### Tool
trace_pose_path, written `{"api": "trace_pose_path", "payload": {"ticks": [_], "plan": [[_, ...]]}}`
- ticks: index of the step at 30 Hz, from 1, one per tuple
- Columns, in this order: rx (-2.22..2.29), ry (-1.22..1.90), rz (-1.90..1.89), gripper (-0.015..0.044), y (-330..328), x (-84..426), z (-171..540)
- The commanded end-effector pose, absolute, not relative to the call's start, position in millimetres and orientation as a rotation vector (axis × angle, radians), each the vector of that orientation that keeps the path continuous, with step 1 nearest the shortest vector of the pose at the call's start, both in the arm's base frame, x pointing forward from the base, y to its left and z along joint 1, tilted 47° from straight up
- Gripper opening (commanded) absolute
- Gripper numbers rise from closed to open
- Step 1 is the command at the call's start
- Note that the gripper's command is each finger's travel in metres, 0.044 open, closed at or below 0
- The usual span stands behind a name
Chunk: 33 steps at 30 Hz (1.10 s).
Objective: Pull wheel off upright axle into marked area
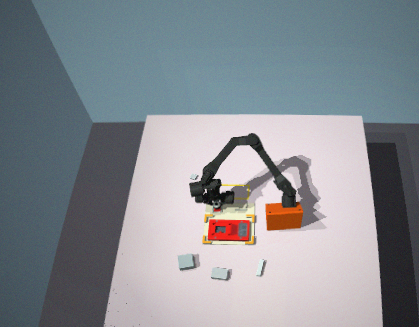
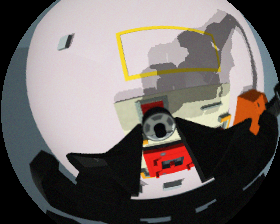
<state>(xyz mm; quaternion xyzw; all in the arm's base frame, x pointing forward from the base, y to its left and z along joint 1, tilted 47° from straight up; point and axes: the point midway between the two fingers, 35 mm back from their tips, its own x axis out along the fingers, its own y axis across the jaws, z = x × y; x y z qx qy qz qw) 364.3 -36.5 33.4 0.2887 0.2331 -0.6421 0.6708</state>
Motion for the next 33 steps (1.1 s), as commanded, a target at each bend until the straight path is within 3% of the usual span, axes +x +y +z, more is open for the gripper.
{"api": "trace_pose_path", "payload": {"ticks": [1, 33], "plan": [[0.651, 0.526, -1.443, 0.0000, -33.0, 363.9, 35.7], [0.649, 0.526, -1.440, 0.0000, -25.1, 363.4, 42.7]]}}
